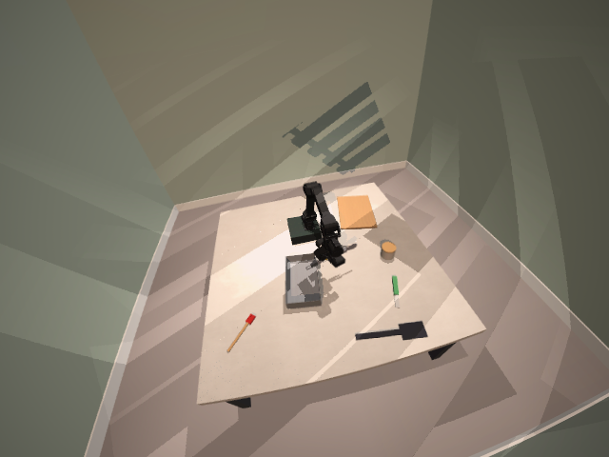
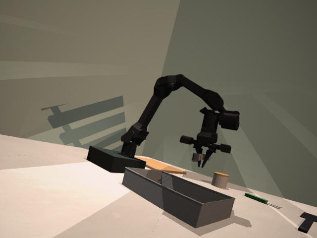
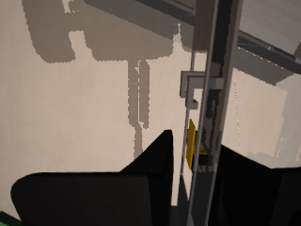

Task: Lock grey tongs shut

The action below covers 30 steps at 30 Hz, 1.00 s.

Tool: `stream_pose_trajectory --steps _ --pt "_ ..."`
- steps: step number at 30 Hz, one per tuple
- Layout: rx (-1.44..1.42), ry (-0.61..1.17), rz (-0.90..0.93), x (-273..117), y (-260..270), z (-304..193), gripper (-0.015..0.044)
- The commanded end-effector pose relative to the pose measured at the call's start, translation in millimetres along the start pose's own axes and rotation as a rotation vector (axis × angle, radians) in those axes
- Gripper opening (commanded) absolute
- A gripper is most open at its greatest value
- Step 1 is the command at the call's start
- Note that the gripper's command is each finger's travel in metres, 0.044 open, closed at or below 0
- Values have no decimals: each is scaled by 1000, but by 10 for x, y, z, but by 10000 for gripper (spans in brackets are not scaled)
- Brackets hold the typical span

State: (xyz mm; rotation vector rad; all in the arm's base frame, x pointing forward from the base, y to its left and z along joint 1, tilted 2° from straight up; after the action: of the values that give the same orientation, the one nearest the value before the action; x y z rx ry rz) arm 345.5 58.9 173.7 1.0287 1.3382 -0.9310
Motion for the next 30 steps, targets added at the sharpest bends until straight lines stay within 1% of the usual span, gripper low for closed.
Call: stream_pose_trajectory --steps 1,15,30 --pt "-45 0 3 -9 33 -215 -150" --pt "-212 4 4 -10 17 -1063 -150" --pt "-383 14 1 -24 -212 -1912 -150"
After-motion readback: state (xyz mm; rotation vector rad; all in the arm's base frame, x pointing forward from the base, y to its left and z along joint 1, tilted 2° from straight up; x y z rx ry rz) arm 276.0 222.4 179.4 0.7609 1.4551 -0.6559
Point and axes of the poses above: the point midway between the two fingers, 35 mm back from their tips, its own x axis out along the fingers, its own y axis across the jaws, z = x × y, the point moved 8 cm from there along -x, back along the fingers, and after that the axes turned 4 degrees about x, right-handed, at the moved point
